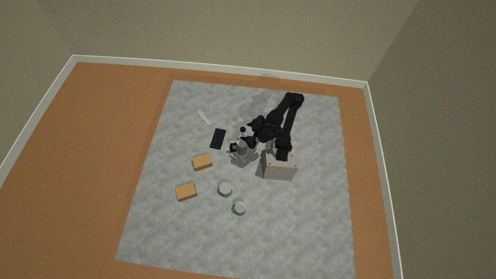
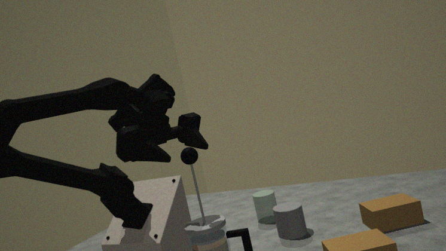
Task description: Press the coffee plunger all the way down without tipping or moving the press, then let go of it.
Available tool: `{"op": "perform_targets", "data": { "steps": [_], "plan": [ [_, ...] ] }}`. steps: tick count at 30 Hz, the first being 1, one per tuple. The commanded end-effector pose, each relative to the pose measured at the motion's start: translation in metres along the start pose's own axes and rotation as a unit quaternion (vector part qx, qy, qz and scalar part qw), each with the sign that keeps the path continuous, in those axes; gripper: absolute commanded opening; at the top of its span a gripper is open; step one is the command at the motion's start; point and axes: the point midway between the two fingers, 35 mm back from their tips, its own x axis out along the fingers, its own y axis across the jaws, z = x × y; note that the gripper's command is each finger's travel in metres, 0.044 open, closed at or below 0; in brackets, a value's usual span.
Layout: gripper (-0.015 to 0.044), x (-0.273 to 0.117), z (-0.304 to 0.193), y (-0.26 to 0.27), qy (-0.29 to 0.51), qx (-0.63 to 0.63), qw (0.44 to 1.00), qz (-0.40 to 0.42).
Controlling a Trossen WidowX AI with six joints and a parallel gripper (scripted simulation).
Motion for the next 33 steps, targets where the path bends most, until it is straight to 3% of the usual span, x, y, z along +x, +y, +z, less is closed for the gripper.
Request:
{"op": "perform_targets", "data": {
  "steps": [1, 12, 24, 33],
  "plan": [
    [0.0440, 0.0051, 0.0009, -0.0028, -0.003, 0.001, 1.000, -0.007],
    [0.0440, 0.0148, 0.0062, -0.0088, -0.007, 0.005, 1.000, -0.023],
    [0.0129, 0.0148, 0.0062, -0.0088, -0.007, 0.005, 1.000, -0.023],
    [0.0129, 0.0148, 0.0062, -0.0088, -0.007, 0.005, 1.000, -0.023]
  ]
}}
